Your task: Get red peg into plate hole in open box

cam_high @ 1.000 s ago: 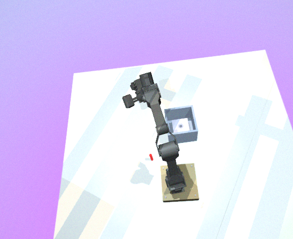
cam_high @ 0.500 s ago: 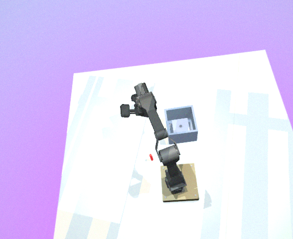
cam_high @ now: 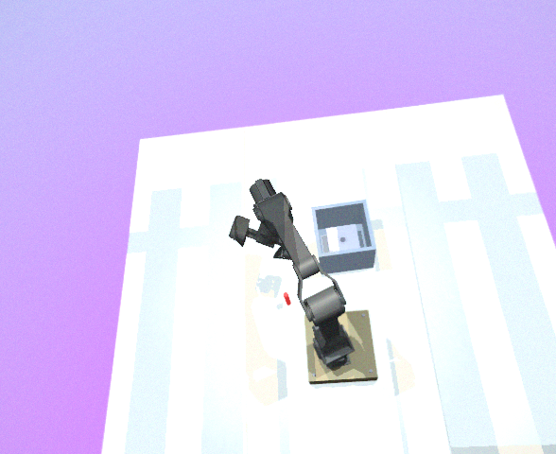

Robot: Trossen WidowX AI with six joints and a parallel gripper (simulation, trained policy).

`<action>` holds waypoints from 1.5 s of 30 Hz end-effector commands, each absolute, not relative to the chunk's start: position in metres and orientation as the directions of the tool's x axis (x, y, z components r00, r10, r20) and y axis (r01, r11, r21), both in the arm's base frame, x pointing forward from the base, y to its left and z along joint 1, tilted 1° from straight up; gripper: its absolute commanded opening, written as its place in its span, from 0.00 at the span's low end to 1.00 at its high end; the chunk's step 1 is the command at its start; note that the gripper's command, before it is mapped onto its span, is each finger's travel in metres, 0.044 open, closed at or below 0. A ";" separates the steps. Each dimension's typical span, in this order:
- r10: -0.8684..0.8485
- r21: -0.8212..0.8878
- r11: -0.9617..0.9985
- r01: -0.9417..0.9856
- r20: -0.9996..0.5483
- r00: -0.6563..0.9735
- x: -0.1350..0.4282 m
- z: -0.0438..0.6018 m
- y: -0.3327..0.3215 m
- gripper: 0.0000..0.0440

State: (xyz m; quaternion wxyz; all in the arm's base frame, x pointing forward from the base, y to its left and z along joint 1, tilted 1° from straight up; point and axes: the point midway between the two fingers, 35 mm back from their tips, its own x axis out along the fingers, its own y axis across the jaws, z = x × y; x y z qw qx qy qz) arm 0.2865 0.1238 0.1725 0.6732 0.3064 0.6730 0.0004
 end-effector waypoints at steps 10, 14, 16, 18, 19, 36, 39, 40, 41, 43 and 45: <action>0.298 0.152 0.672 0.725 -0.952 -0.076 0.220 0.152 0.116 1.00; 0.253 0.059 0.606 0.793 -0.960 -0.122 0.201 0.145 0.114 1.00; 0.230 0.017 0.574 0.819 -0.963 -0.141 0.194 0.141 0.112 1.00; 0.207 -0.019 0.542 0.840 -0.966 -0.155 0.187 0.137 0.111 1.00; 0.196 -0.035 0.527 0.849 -0.967 -0.161 0.184 0.135 0.110 1.00; 0.065 -0.152 0.348 0.925 -0.980 -0.186 0.169 0.081 0.097 1.00; 0.055 -0.151 0.326 0.933 -0.982 -0.178 0.170 0.071 0.095 1.00; 0.053 -0.149 0.319 0.936 -0.983 -0.175 0.170 0.067 0.095 1.00; 0.050 -0.147 0.312 0.939 -0.984 -0.171 0.171 0.064 0.094 1.00; 0.046 -0.142 0.298 0.944 -0.986 -0.163 0.172 0.058 0.093 0.99; 0.042 -0.137 0.286 0.948 -0.987 -0.155 0.173 0.052 0.092 0.98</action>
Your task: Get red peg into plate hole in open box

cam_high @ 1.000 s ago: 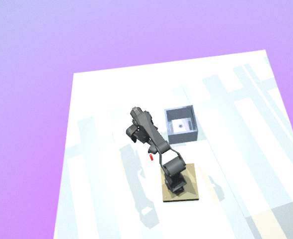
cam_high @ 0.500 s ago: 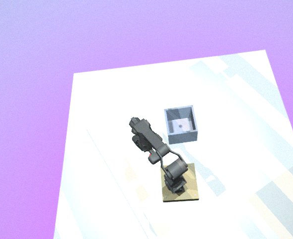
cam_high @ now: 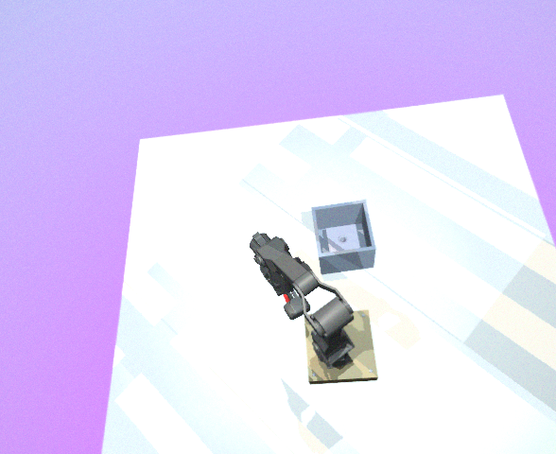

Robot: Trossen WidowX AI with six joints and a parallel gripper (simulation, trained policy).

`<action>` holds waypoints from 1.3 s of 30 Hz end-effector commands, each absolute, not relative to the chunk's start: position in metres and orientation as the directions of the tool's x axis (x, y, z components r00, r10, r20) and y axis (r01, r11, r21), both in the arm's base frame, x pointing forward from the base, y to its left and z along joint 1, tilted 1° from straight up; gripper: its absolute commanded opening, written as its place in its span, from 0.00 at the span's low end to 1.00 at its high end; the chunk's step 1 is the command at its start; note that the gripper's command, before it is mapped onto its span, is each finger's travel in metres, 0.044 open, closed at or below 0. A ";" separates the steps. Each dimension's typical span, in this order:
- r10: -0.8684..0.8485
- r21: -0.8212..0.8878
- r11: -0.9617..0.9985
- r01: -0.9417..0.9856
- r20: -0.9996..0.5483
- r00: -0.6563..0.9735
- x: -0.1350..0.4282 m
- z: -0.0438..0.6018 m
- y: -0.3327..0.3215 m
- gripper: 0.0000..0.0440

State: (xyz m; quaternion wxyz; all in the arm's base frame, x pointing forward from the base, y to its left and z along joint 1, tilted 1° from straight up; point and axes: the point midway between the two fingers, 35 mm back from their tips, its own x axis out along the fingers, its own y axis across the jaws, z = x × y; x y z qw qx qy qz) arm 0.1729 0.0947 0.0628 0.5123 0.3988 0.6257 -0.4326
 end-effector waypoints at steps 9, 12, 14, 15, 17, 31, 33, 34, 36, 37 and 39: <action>0.043 -0.110 0.260 0.959 -0.991 -0.125 0.180 0.030 0.094 0.74; 0.047 -0.105 0.261 0.960 -0.992 -0.121 0.183 0.024 0.095 0.56; 0.051 -0.102 0.264 0.959 -0.992 -0.119 0.185 0.021 0.096 0.45; 0.053 -0.100 0.267 0.959 -0.992 -0.118 0.186 0.020 0.097 0.40; 0.058 -0.095 0.273 0.957 -0.992 -0.115 0.187 0.017 0.099 0.28; 0.127 0.013 0.256 0.967 -0.992 -0.020 0.207 0.034 0.103 0.00; 0.139 0.033 0.247 0.968 -0.990 -0.002 0.209 0.040 0.103 0.00; 0.144 0.042 0.243 0.969 -0.990 0.007 0.211 0.043 0.103 0.00; 0.155 0.062 0.237 0.969 -0.988 0.026 0.213 0.050 0.103 0.00; 0.161 0.074 0.235 0.969 -0.986 0.036 0.215 0.054 0.103 0.00; 0.171 0.097 0.232 0.968 -0.984 0.057 0.218 0.061 0.103 0.00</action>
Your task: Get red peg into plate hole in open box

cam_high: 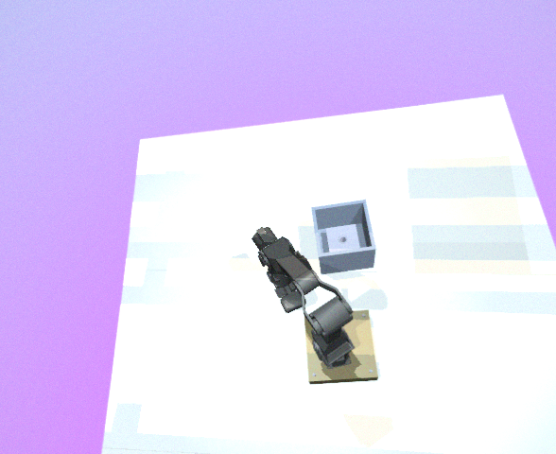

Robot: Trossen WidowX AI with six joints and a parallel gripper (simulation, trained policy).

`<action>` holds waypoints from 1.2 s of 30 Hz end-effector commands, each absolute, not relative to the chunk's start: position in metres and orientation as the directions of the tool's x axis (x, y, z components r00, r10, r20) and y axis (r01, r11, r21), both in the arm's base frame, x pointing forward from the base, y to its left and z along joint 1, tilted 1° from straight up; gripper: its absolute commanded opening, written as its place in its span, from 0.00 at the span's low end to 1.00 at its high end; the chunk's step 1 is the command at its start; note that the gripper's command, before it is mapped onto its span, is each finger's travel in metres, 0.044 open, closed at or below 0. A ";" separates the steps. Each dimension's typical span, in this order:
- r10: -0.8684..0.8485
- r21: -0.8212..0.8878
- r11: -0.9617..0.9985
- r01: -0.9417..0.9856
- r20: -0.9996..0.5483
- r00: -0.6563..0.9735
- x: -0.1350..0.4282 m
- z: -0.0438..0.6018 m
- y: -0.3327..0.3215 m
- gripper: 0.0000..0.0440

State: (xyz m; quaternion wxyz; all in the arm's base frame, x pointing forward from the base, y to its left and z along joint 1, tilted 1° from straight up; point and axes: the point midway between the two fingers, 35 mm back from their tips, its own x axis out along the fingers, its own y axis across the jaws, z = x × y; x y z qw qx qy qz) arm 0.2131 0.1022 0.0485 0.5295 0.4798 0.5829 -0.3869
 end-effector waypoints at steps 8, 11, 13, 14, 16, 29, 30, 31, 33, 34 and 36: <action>0.193 0.186 0.231 0.955 -0.971 0.142 0.231 0.097 0.096 0.00; 0.191 0.217 0.235 0.947 -0.966 0.174 0.236 0.111 0.091 0.00; 0.185 0.238 0.239 0.941 -0.963 0.196 0.239 0.120 0.087 0.00; 0.181 0.247 0.241 0.939 -0.962 0.206 0.240 0.125 0.084 0.00; 0.174 0.264 0.243 0.934 -0.959 0.226 0.243 0.135 0.078 0.00; 0.078 0.308 0.236 0.921 -0.951 0.298 0.256 0.178 0.030 0.00; 0.070 0.306 0.234 0.923 -0.952 0.298 0.256 0.179 0.027 0.00; 0.062 0.303 0.233 0.924 -0.953 0.297 0.257 0.180 0.023 0.00; 0.046 0.296 0.228 0.928 -0.955 0.293 0.257 0.181 0.015 0.00; 0.039 0.291 0.226 0.930 -0.956 0.290 0.258 0.181 0.012 0.00; 0.027 0.281 0.221 0.934 -0.959 0.282 0.258 0.181 0.005 0.00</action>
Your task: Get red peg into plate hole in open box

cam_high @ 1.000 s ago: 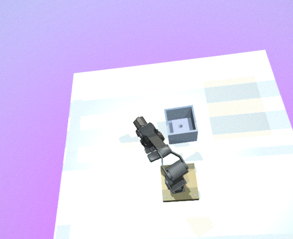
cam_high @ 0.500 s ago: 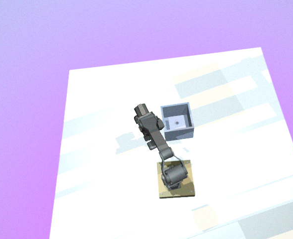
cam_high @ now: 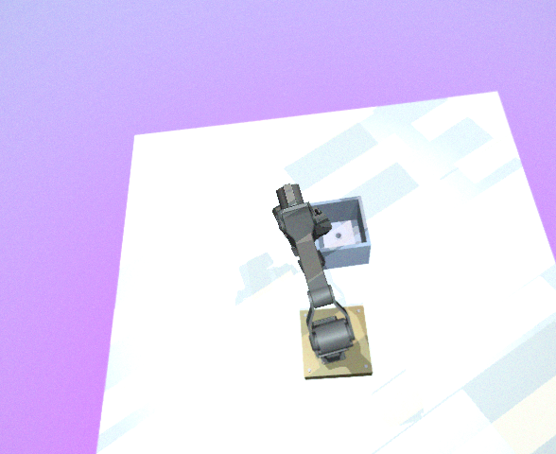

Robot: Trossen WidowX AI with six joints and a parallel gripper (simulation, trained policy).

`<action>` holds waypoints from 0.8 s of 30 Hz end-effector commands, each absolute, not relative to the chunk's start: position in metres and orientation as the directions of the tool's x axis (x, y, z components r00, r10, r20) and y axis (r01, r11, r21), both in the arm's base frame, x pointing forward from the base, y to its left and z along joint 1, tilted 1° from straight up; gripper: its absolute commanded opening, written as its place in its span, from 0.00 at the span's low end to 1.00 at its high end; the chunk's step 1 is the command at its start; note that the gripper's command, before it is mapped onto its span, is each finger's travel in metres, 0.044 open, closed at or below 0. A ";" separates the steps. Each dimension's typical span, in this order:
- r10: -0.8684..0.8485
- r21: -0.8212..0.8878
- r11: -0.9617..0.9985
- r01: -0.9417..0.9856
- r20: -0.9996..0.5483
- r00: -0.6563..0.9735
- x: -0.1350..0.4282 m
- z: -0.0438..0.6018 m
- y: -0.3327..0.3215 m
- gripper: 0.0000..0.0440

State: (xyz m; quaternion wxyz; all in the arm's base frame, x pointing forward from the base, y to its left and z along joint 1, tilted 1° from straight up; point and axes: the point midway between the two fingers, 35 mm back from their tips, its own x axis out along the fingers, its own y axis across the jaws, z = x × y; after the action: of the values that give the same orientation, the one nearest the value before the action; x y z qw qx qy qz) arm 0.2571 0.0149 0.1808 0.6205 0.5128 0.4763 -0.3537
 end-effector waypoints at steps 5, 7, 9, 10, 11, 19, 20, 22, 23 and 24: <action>0.004 0.256 0.210 0.944 -0.965 0.261 0.260 0.179 -0.012 0.00; -0.002 0.247 0.206 0.947 -0.967 0.253 0.262 0.179 -0.018 0.00; -0.007 0.240 0.202 0.950 -0.969 0.246 0.263 0.178 -0.023 0.00; -0.009 0.236 0.200 0.951 -0.970 0.243 0.264 0.177 -0.026 0.00; -0.011 0.232 0.198 0.952 -0.971 0.239 0.265 0.177 -0.029 0.00; -0.016 0.208 0.185 0.961 -0.977 0.214 0.272 0.171 -0.049 0.00; -0.016 0.205 0.184 0.961 -0.977 0.211 0.273 0.170 -0.052 0.00; -0.015 0.200 0.182 0.963 -0.978 0.207 0.275 0.168 -0.056 0.00; -0.015 0.198 0.182 0.963 -0.979 0.205 0.276 0.167 -0.058 0.00; -0.015 0.197 0.182 0.964 -0.979 0.203 0.277 0.166 -0.061 0.00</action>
State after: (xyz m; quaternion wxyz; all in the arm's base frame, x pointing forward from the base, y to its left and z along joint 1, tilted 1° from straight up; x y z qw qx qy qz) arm 0.2724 -0.0545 0.1694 0.6012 0.4930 0.4783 -0.4084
